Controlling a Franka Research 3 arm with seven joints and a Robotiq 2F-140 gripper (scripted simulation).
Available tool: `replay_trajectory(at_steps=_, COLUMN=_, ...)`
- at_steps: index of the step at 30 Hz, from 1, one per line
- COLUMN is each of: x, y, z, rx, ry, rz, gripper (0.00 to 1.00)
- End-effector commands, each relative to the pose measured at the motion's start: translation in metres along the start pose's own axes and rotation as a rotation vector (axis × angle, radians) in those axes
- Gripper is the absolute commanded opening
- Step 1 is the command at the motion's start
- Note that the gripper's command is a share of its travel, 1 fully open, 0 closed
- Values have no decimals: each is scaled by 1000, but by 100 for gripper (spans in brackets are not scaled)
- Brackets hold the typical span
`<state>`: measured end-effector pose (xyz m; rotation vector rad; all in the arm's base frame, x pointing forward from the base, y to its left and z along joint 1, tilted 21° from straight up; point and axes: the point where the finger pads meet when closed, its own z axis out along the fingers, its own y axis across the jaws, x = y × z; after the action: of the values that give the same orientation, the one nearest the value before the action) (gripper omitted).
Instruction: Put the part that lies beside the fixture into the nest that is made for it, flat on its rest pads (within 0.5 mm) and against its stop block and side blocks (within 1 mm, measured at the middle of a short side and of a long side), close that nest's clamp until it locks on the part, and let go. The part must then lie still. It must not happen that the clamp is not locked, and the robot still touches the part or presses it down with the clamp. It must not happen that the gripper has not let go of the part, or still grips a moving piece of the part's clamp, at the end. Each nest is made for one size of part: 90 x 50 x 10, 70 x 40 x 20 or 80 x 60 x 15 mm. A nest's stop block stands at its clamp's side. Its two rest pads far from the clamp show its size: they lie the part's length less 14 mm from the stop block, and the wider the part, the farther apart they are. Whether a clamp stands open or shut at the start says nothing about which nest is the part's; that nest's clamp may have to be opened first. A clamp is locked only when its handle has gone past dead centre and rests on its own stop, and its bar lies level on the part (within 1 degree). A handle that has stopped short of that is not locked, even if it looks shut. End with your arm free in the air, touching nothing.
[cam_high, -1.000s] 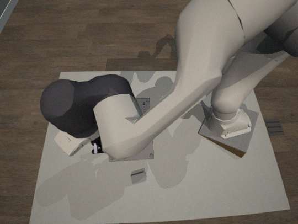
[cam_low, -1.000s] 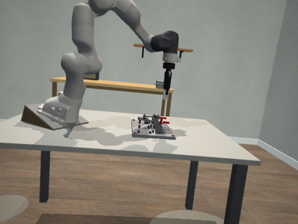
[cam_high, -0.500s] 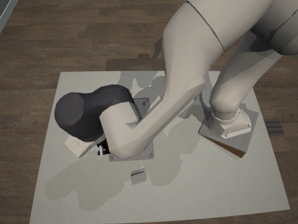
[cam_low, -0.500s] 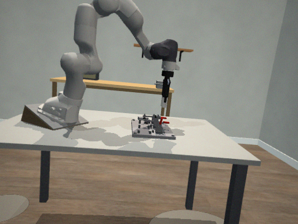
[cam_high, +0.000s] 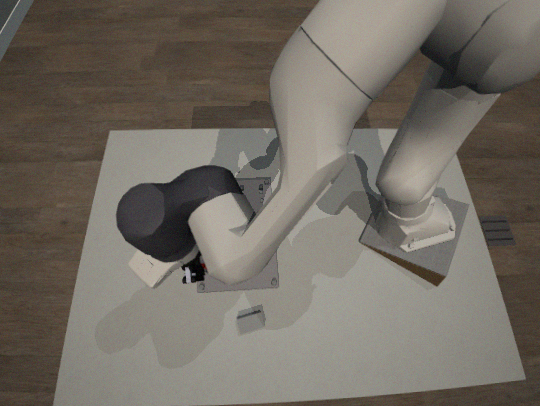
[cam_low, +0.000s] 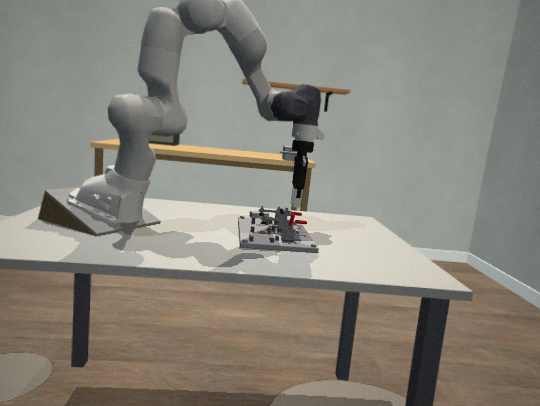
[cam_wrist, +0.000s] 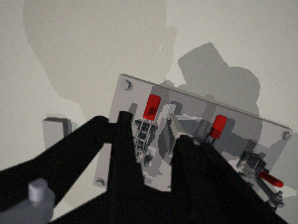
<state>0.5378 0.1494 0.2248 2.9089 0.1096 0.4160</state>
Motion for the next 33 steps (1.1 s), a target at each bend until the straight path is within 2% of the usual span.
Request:
replay_trajectory(at_steps=1, x=5, y=0, z=5, rx=-4, ry=15, rz=26, gripper=28)
replay_trajectory(at_steps=29, x=5, y=0, z=10, rx=-4, ry=15, rz=26, gripper=28)
replay_trajectory(at_steps=33, x=5, y=0, z=17, rx=-4, ry=15, rz=26, gripper=28)
